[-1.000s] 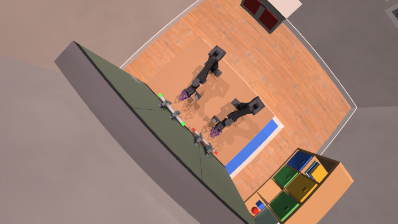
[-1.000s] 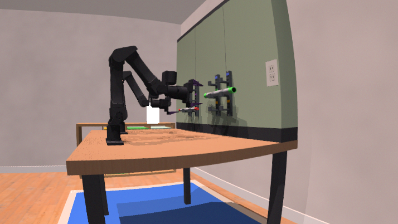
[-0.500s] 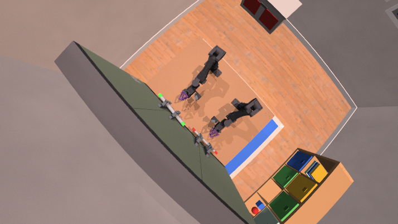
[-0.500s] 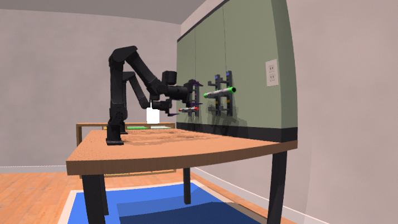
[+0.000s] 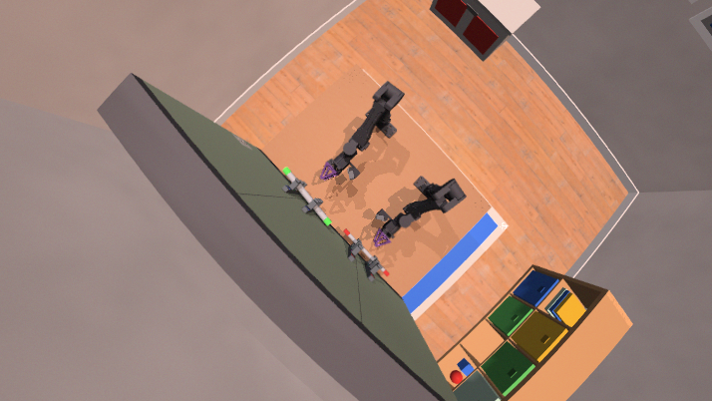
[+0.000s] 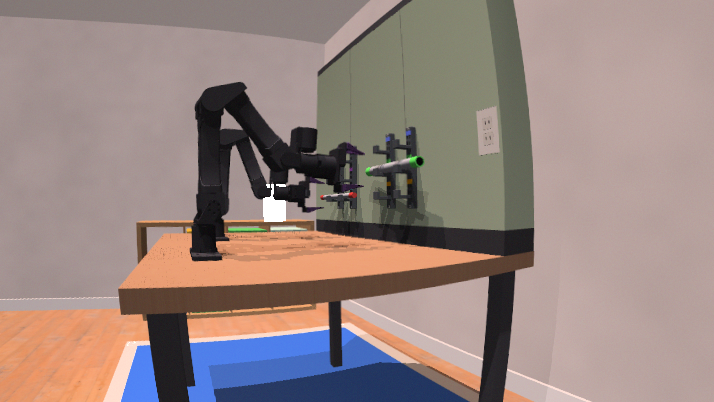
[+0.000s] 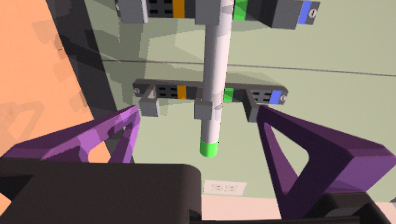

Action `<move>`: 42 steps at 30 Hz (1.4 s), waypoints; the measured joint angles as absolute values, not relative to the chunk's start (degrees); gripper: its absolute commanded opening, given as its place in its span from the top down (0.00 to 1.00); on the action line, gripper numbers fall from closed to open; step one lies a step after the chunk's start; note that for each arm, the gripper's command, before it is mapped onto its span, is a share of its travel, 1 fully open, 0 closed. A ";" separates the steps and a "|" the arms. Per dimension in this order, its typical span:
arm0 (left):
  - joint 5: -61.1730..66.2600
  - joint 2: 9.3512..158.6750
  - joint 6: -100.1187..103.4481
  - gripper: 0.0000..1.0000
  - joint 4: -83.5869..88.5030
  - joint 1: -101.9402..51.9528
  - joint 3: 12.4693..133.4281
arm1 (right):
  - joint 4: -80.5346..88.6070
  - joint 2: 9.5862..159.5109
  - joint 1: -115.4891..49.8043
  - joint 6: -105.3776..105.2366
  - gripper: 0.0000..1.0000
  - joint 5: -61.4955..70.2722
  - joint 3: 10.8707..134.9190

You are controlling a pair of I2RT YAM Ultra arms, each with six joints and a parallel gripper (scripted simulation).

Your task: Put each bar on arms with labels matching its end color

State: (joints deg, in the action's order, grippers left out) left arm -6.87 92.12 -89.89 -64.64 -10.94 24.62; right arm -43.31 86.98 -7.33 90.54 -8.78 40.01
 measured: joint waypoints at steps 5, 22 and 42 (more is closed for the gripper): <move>-6.74 93.82 -89.89 0.00 -66.08 -10.81 24.62 | -43.31 86.98 -7.33 90.54 0.00 -8.78 40.01; -6.00 94.04 -89.89 0.00 -66.96 -10.00 24.64 | -43.22 86.98 -7.33 90.54 0.00 -8.80 40.01; -5.89 94.11 -89.89 0.00 -67.02 -9.98 24.64 | -43.13 86.98 -7.33 90.54 0.00 -8.80 40.01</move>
